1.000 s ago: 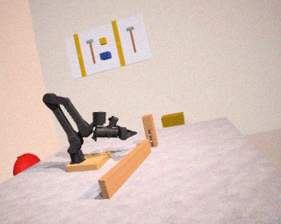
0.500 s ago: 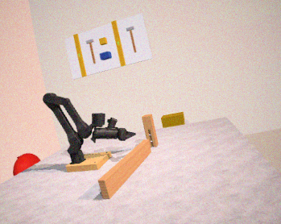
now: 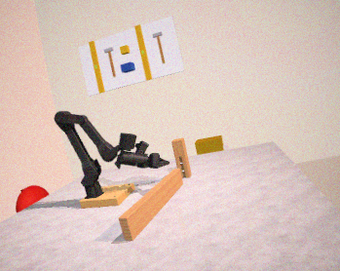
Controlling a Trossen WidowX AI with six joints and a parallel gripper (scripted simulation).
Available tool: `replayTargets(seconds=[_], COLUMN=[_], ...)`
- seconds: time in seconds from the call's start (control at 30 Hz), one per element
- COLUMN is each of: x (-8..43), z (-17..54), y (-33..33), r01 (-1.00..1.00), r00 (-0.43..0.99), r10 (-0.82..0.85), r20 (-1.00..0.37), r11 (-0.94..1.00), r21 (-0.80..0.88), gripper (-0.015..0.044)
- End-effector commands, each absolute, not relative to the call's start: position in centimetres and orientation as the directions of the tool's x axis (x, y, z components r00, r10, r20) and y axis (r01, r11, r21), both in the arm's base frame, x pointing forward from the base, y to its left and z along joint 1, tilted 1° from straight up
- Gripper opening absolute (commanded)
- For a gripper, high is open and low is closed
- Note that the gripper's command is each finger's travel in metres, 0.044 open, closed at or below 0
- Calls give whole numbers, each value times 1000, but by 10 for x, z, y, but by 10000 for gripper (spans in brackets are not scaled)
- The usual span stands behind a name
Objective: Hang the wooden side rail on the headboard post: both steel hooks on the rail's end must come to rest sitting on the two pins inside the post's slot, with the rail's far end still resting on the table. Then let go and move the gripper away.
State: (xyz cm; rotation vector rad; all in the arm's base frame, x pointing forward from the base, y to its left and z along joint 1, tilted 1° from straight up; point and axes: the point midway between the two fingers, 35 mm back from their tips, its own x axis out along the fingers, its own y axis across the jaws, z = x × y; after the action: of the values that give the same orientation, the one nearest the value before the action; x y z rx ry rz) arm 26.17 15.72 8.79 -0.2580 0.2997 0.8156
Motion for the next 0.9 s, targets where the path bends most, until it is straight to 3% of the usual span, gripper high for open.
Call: replayTargets(seconds=[0.0, 0.3, 0.6, 0.87], x=[276, 297, 305, 306], z=[88, 102, 133, 139], y=[158, 151, 139, 137], r01=[-791, -895, -955, -961], r00=[589, 420, 270, 248], r10=[686, 727, 782, 792], r20=[-428, -544, -563, -557], r11=[597, 432, 294, 273], r21=[-134, -114, -49, -40], gripper=[440, 440, 440, 440])
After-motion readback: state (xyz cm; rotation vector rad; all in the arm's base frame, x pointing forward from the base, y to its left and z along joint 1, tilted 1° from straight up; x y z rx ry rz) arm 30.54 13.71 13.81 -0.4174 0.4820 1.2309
